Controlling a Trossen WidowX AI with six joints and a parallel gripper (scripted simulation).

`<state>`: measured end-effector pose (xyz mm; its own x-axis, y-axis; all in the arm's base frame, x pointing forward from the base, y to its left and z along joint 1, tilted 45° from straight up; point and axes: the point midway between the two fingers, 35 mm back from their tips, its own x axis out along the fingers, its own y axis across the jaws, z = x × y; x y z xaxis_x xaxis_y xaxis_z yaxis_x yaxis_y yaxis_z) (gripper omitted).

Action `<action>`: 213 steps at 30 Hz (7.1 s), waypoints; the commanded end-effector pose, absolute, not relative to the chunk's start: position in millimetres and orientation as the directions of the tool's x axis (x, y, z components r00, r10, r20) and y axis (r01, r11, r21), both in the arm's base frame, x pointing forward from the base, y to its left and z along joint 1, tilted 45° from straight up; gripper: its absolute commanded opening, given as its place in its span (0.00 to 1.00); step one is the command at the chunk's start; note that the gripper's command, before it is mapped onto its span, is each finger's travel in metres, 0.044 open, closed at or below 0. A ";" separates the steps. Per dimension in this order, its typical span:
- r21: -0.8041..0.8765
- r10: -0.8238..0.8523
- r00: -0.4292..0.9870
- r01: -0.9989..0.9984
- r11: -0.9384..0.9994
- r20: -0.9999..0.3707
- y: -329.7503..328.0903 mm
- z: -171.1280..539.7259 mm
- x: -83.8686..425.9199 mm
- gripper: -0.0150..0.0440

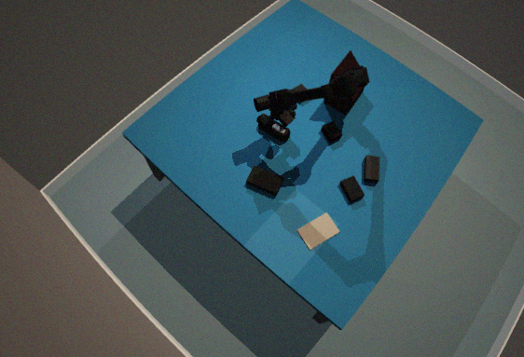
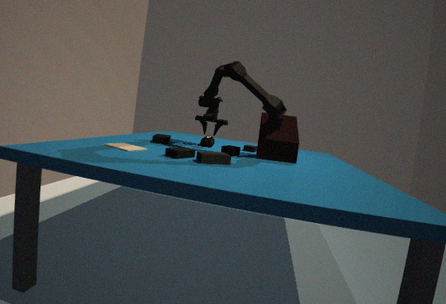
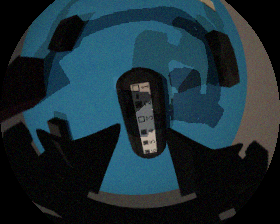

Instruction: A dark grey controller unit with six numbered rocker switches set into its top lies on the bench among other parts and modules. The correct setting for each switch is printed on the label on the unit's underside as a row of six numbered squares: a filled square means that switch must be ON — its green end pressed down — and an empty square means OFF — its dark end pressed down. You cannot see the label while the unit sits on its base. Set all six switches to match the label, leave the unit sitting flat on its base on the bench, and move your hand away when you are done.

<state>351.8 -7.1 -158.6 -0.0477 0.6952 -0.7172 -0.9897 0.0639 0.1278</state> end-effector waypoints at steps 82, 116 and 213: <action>-0.032 0.688 -0.086 -0.987 -0.156 -0.720 -61.1 -184.4 367.0 1.00; -0.034 0.690 -0.084 -0.987 -0.155 -0.719 -22.0 -224.1 362.2 1.00; -0.033 0.689 -0.084 -0.987 -0.155 -0.719 -38.1 -177.2 362.9 0.82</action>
<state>361.1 -34.8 -183.4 -0.0937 0.6881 -0.7195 -0.9871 -0.1584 -0.0229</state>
